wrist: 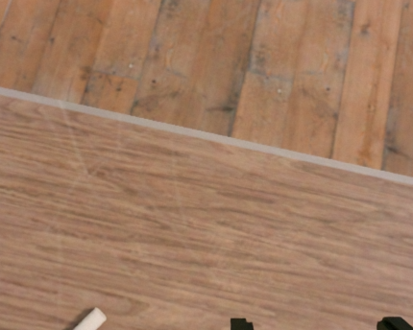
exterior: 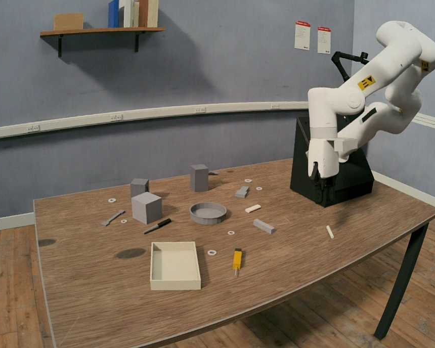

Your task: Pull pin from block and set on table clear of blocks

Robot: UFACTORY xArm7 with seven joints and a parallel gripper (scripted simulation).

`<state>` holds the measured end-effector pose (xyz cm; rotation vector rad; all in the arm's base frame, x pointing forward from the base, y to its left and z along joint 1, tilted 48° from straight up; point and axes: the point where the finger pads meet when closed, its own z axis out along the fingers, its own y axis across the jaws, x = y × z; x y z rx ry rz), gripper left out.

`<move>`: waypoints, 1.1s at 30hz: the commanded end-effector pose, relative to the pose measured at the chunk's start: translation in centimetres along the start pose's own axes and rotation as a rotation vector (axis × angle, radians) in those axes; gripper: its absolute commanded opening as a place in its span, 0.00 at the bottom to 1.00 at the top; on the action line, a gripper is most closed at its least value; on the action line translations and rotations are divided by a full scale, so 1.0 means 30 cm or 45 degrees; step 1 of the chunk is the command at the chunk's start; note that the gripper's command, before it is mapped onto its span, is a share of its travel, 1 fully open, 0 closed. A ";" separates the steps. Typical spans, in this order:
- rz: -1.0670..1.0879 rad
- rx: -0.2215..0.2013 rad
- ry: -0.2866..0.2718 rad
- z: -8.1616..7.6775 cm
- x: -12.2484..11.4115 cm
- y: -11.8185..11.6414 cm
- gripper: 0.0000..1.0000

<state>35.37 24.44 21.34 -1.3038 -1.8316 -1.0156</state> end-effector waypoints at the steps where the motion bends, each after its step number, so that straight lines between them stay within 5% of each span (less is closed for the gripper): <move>1: -0.012 -0.009 0.002 -0.011 0.001 0.011 0.47; 10: -0.115 -0.041 0.015 -0.067 0.011 0.061 0.47; 21: -0.507 -0.178 0.029 -0.313 -0.028 0.237 0.47; 23: -0.507 -0.178 0.029 -0.313 -0.028 0.237 0.47; 28: -0.727 -0.258 0.000 -0.468 -0.136 0.318 0.47; 33: -0.931 -0.315 -0.060 -0.600 -0.330 0.367 0.47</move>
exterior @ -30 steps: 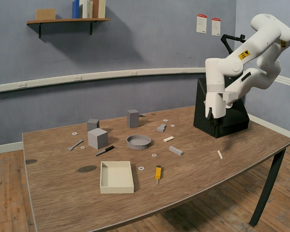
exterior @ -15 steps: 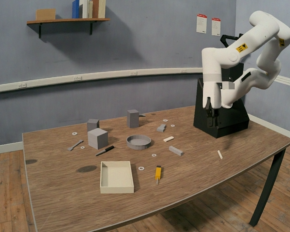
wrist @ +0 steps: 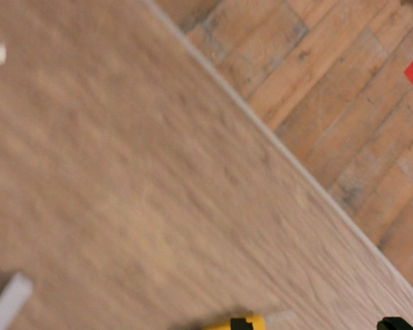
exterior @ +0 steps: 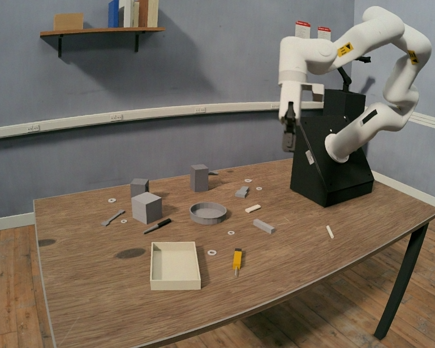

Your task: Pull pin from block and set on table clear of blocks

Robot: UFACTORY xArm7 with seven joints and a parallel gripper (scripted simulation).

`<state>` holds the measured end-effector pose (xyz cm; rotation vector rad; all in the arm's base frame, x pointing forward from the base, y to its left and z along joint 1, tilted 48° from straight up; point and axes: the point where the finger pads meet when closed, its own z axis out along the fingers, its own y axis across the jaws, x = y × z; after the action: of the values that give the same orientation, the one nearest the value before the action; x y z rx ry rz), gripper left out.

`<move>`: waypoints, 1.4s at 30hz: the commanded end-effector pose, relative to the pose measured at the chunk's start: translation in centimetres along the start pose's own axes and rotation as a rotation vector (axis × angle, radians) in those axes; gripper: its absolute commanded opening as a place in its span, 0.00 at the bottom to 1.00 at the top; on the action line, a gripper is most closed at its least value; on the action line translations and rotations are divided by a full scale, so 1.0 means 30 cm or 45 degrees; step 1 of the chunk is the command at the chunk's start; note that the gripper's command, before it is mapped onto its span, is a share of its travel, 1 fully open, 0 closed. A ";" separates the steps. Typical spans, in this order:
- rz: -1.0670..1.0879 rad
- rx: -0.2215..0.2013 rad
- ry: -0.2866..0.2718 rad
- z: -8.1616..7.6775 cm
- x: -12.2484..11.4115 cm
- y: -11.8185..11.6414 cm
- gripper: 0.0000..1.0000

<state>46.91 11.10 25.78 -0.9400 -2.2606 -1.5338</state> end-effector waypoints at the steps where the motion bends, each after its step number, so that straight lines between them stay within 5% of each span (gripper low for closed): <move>1: -0.224 -0.044 0.020 -0.112 -0.209 -0.034 0.47; 5: -0.363 -0.032 -0.025 -0.159 -0.362 -0.137 0.47; 7: -0.363 -0.032 -0.025 -0.159 -0.362 -0.137 0.47; 9: -0.424 -0.011 -0.042 -0.189 -0.505 -0.241 0.47; 22: -0.710 0.271 -0.004 -0.154 -0.805 -0.767 0.47; 24: -0.710 0.271 -0.004 -0.154 -0.805 -0.767 0.47; 25: -0.725 0.293 0.008 -0.138 -0.867 -0.889 0.47; 34: -0.817 0.434 0.102 -0.079 -0.983 -1.270 0.47; 42: -0.837 0.464 0.127 -0.071 -0.990 -1.332 0.47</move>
<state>43.65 -10.77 -18.26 -0.0179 -2.7864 -1.2513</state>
